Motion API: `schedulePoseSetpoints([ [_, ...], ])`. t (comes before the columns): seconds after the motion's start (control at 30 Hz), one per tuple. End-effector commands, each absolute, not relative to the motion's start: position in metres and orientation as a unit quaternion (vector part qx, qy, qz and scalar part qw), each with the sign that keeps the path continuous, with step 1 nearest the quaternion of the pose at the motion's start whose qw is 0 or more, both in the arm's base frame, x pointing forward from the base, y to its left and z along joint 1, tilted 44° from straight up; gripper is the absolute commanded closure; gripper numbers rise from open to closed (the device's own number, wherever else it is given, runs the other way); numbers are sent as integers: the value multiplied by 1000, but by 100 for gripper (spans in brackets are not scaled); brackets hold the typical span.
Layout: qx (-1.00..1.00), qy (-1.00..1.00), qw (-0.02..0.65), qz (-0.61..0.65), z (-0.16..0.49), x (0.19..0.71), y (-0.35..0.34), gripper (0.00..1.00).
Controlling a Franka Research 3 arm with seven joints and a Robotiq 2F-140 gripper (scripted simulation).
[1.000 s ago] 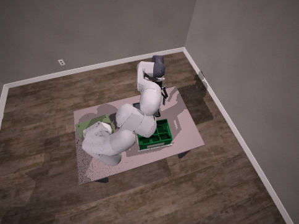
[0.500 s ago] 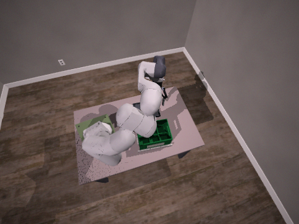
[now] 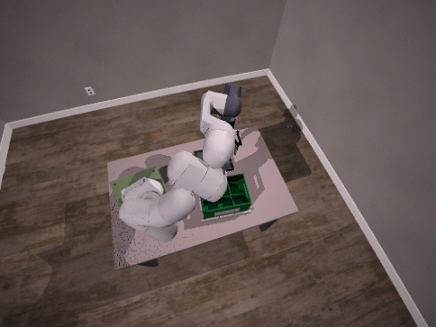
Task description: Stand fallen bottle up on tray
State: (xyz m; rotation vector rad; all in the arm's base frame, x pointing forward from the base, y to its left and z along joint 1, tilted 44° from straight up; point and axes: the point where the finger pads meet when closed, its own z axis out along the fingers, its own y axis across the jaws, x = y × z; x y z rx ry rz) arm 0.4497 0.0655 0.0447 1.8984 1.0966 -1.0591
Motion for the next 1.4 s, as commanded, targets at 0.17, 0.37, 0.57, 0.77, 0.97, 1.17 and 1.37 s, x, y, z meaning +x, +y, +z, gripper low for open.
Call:
schedulePoseSetpoints([
  [0.17,797,333,376,-336,27,447,74,0],
  [0.37,826,287,382,-300,15,443,77,0],
  [0.57,826,287,382,-300,15,443,77,0],
  [0.77,852,238,386,-262,4,439,81,0],
  [0.97,874,189,389,-223,-8,435,85,0],
  [1.17,874,189,389,-223,-8,435,85,0],
  [1.37,874,189,389,-223,-8,435,85,0],
])
